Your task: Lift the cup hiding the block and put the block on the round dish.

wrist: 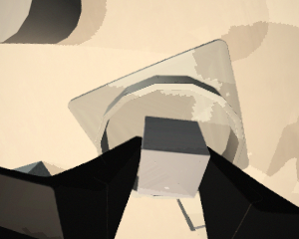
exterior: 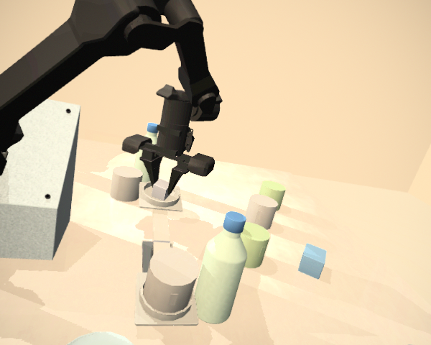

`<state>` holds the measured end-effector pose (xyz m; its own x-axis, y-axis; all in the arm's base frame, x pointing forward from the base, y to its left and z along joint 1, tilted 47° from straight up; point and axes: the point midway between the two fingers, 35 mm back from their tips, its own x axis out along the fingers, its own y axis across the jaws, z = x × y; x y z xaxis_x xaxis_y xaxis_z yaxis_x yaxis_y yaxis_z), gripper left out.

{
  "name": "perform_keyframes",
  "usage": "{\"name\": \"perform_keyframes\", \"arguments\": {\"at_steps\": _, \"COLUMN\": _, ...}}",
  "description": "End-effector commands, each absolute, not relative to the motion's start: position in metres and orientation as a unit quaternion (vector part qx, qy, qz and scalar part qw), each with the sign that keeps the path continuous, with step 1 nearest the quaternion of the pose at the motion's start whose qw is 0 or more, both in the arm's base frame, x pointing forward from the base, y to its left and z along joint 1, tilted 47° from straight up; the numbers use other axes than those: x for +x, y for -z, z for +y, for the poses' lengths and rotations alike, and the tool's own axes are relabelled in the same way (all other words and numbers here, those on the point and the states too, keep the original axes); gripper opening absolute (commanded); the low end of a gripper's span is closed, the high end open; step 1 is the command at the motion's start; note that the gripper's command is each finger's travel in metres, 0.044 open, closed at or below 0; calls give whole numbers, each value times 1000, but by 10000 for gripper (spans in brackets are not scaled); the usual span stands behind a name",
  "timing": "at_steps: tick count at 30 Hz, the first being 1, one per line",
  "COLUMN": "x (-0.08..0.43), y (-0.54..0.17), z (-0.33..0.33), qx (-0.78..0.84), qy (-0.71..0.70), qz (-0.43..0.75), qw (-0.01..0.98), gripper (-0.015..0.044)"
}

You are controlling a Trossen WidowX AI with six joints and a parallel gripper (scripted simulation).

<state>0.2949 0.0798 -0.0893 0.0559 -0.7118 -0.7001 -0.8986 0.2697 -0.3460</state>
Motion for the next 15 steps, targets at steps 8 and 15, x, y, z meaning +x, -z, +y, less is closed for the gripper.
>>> {"name": "perform_keyframes", "arguments": {"at_steps": 8, "x": 295, "y": 68, "z": 104, "qx": -596, "qy": -113, "qz": 678, "qw": 415, "gripper": 0}}
{"name": "perform_keyframes", "arguments": {"at_steps": 15, "x": 291, "y": 36, "z": 136, "qx": -596, "qy": -114, "qz": 678, "qw": 415, "gripper": 0}}
